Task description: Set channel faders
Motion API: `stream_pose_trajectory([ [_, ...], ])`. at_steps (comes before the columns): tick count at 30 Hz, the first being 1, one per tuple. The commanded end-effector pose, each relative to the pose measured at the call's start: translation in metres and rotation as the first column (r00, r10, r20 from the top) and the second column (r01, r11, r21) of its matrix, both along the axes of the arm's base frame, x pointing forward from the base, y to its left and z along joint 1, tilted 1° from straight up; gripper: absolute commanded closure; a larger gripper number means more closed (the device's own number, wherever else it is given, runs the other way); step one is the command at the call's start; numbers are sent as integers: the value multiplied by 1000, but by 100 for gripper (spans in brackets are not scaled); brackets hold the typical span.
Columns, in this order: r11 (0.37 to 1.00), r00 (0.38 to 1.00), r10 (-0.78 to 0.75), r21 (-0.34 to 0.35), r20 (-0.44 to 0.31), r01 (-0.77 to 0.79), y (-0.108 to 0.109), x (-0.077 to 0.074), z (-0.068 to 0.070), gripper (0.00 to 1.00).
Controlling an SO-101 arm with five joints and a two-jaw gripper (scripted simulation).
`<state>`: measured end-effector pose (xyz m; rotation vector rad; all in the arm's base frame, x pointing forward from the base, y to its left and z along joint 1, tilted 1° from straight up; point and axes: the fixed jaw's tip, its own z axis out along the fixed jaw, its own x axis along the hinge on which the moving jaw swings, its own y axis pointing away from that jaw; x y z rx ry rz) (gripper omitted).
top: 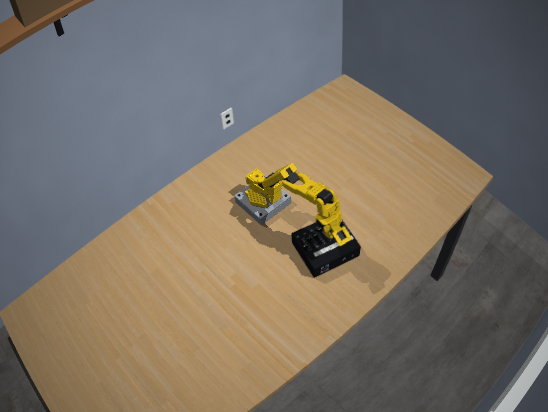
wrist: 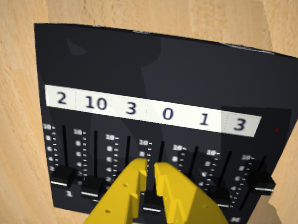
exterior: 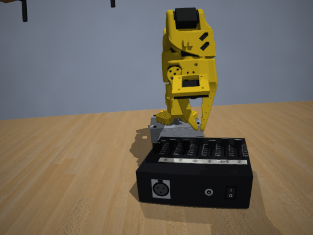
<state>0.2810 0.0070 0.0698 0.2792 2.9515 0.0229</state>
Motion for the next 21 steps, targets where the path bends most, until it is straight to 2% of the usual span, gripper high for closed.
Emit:
stream_pose_trajectory([
  [1, 996, 995, -88, 14, -35, 89, 1, -6, -2, 100],
  [3, 988, 987, -152, 23, -42, 153, 1, -8, 0, 100],
  [5, 988, 987, -152, 23, -42, 153, 1, -8, 0, 100],
  [10, 937, 937, -343, 42, -68, 346, 1, -15, 2, 100],
  [14, 861, 861, -500, 52, -92, 506, 0, -21, 5, 100],
  [20, 712, 713, -691, 54, -124, 700, -1, -31, 7, 100],
  [21, 712, 713, -691, 54, -124, 700, -1, -31, 7, 100],
])
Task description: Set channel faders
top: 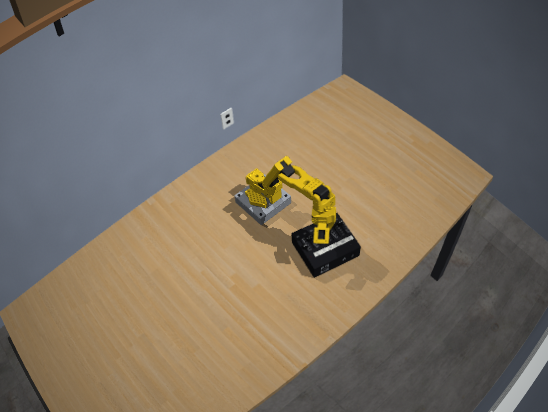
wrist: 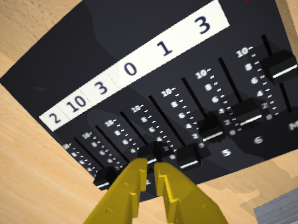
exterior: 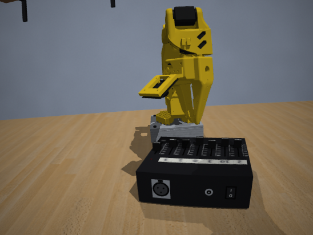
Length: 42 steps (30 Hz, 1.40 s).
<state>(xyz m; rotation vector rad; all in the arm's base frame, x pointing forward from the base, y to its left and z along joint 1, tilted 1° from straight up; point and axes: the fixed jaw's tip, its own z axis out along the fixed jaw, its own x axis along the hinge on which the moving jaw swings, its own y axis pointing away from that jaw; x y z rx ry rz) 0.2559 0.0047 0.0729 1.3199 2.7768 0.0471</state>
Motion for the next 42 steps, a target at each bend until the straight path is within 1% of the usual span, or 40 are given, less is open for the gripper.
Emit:
stream_pose_trajectory([
  [1, 997, 997, -79, 8, 1, 79, 2, -6, 4, 100],
  [6, 975, 975, -220, 15, -14, 220, 1, -12, 5, 100],
  [12, 956, 956, -293, 17, -23, 293, 1, -15, 6, 100],
  [28, 955, 955, -294, 17, -23, 295, 1, -15, 6, 100],
  [42, 967, 967, -255, 15, -23, 256, 2, -16, 6, 100],
])
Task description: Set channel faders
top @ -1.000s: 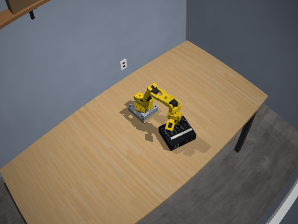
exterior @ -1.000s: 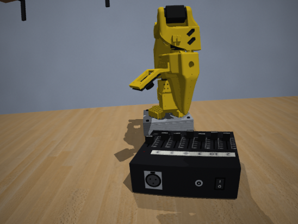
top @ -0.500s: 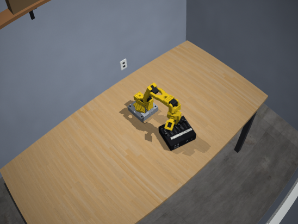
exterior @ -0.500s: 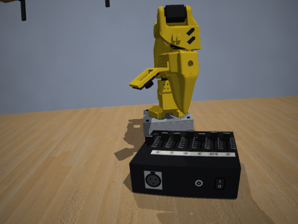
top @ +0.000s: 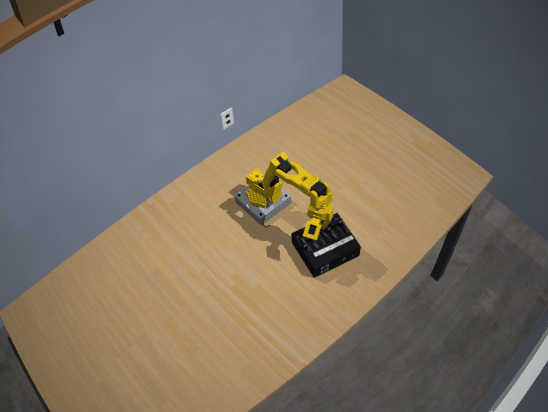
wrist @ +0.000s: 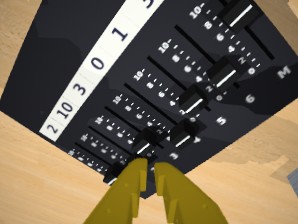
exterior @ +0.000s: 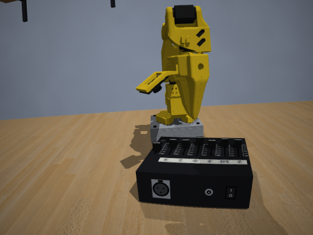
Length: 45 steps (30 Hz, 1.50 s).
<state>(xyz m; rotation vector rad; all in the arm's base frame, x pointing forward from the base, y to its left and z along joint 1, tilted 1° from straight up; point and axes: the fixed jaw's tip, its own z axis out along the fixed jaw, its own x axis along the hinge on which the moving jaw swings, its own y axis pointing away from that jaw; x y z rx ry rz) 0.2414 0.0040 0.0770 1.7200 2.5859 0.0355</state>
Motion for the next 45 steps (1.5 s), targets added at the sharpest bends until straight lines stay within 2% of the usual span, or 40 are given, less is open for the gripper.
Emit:
stream_pose_trajectory([
  [1, 999, 999, 33, 0, 10, -33, 2, -1, 2, 100],
  [11, 995, 995, 100, -4, 9, -100, 4, -2, 2, 100],
  [27, 953, 953, 303, -13, 5, -303, 8, -3, 1, 100],
  [34, 897, 897, 442, -19, 2, -442, 11, -5, 1, 100],
  [42, 785, 786, 619, -26, -5, -618, 14, -7, 0, 100],
  [45, 767, 767, 641, -27, -6, -641, 15, -7, 0, 100],
])
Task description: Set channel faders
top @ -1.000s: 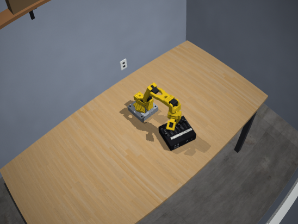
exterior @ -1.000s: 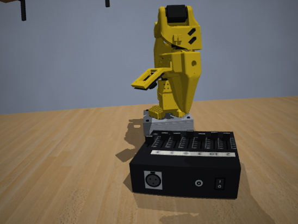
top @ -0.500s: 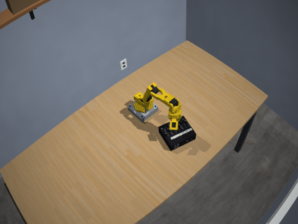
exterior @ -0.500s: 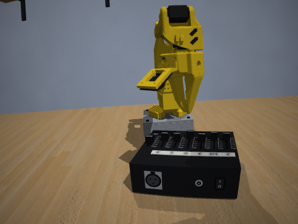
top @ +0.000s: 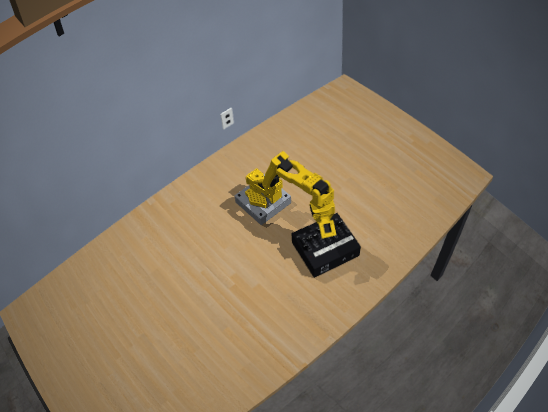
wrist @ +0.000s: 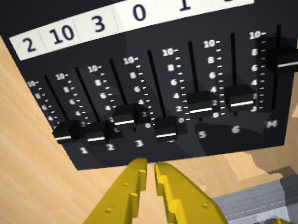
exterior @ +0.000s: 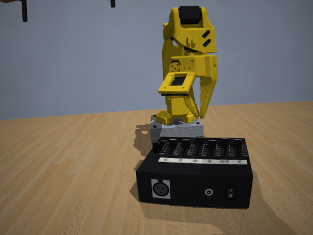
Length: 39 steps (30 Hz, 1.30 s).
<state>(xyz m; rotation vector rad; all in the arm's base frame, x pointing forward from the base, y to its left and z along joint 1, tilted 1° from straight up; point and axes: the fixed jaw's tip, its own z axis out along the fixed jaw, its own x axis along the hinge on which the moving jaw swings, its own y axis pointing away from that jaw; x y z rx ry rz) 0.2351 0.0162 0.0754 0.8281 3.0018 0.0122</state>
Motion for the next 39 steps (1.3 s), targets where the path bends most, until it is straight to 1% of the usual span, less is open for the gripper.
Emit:
stream_pose_trajectory([
  [1, 996, 996, 90, -2, 17, -90, 3, -1, 2, 100],
  [5, 977, 977, 213, -7, 15, -213, 5, -3, 2, 100],
  [8, 951, 951, 309, -11, 14, -309, 6, -4, 1, 100],
  [14, 864, 864, 503, -18, 9, -503, 9, -6, 1, 100],
  [16, 864, 864, 503, -18, 9, -503, 9, -6, 1, 100],
  [18, 824, 824, 566, -21, 7, -566, 10, -7, 1, 100],
  [21, 753, 753, 658, -24, 3, -657, 12, -9, 0, 100],
  [24, 669, 669, 743, -26, 0, -743, 13, -10, 0, 100],
  [27, 572, 572, 820, -29, -4, -820, 14, -11, 0, 100],
  [31, 425, 425, 905, -31, -10, -905, 15, -13, -1, 100],
  [33, 425, 425, 905, -31, -10, -905, 15, -13, -1, 100],
  [39, 174, 174, 985, -32, -19, -984, 17, -16, -1, 100],
])
